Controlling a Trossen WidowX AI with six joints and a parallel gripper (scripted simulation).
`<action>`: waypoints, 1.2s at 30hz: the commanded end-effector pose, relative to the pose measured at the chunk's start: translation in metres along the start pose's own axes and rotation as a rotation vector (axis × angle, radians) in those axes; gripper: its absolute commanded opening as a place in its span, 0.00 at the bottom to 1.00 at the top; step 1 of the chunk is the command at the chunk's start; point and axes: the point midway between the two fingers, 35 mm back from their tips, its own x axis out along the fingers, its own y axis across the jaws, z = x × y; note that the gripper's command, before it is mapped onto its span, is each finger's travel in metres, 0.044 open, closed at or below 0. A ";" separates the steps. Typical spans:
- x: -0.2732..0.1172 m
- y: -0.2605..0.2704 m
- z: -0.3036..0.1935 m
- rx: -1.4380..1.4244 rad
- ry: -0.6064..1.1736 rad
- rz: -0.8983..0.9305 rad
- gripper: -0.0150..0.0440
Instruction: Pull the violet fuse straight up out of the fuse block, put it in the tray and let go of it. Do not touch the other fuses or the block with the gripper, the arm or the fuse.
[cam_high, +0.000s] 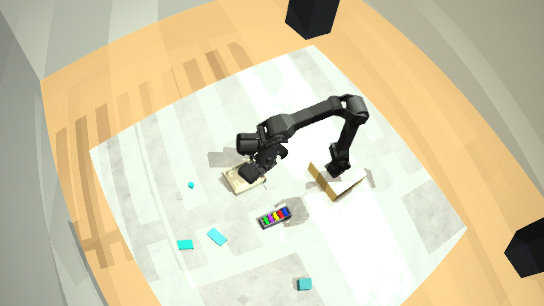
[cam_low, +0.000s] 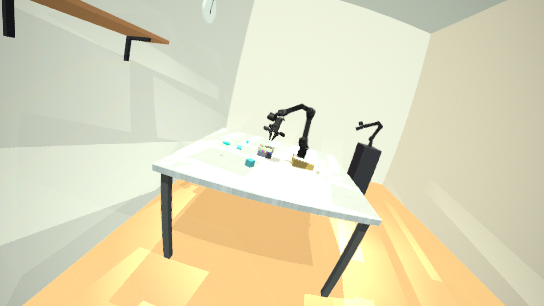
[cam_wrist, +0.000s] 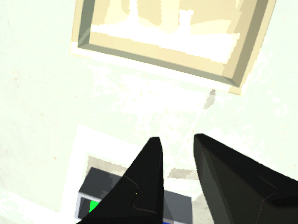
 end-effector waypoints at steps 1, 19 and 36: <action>0.020 0.038 -0.054 0.161 0.018 -0.082 0.37; 0.040 0.064 -0.126 0.329 -0.013 -0.160 0.37; 0.056 0.061 -0.127 0.329 -0.012 -0.160 0.37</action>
